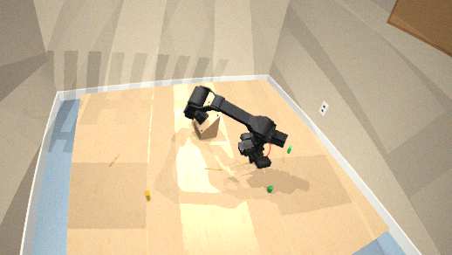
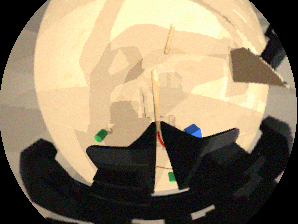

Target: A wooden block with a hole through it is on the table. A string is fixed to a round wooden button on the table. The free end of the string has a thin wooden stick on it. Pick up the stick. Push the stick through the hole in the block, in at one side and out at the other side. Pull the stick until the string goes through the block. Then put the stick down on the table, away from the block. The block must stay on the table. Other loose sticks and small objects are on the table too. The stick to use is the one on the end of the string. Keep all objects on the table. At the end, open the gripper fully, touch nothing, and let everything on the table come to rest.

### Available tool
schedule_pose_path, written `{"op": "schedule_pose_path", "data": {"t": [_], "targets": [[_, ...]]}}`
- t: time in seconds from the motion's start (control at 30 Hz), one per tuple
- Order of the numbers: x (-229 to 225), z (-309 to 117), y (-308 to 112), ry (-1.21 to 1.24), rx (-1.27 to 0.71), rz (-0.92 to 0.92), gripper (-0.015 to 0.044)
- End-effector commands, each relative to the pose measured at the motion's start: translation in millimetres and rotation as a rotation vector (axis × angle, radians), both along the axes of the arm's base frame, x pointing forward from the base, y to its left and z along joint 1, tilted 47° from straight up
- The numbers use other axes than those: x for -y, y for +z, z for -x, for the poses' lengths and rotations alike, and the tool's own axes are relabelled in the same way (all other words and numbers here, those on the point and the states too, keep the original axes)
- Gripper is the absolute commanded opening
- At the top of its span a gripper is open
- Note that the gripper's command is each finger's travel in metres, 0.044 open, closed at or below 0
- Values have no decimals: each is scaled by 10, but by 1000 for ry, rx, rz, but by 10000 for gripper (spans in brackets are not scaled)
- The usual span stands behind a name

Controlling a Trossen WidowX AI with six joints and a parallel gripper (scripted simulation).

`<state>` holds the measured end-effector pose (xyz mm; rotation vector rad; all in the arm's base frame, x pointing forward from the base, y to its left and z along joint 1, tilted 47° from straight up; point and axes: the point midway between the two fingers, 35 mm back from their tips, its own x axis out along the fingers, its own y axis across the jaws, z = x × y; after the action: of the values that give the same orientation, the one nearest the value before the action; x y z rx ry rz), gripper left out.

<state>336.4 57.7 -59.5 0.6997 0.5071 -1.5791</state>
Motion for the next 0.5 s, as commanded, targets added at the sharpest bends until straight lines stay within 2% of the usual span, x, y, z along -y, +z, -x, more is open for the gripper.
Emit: {"op": "schedule_pose_path", "data": {"t": [0.0, 0.47], "targets": [[-1, 0, 0, 0, 0, 0, 0], [-62, 93, -27, 77, -77, -9, 0]]}}
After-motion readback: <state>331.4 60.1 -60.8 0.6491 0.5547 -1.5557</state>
